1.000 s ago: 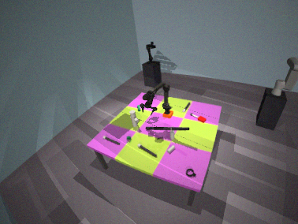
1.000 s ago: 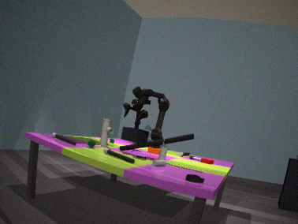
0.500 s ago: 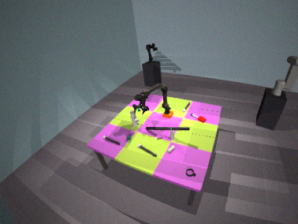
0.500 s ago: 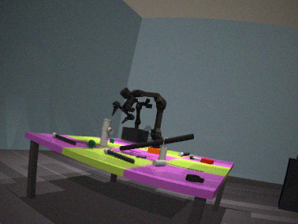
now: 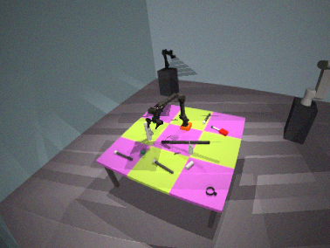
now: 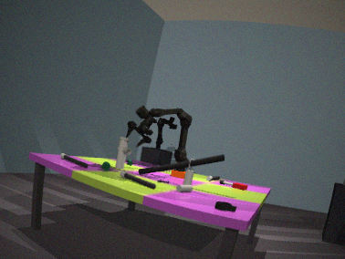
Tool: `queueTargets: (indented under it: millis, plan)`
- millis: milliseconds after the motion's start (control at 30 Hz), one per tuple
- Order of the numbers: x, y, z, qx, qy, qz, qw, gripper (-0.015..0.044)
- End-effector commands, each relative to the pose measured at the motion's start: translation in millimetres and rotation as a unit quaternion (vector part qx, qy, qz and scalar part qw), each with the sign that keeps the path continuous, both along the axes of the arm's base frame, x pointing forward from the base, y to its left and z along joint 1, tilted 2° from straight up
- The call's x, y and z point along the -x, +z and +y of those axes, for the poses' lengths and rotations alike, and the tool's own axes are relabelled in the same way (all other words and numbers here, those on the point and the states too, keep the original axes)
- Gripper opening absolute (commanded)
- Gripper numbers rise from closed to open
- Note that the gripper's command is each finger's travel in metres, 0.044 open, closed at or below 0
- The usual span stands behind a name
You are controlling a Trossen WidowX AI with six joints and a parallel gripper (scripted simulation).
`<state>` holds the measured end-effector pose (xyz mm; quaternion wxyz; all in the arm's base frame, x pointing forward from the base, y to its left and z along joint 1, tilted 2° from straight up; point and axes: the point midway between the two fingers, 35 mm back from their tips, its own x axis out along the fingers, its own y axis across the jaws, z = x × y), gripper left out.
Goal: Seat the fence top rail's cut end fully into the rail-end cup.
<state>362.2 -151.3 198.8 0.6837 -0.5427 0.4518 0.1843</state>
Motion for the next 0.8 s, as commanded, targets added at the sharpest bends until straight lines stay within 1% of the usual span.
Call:
queueTargets:
  millis: [0,767]
  plan:
    - [2,-23,1,-0.002,0.004,0.009,1.000,0.0440]
    - [-14,-47,-6,-0.001,0.004,0.008,1.000,0.0440]
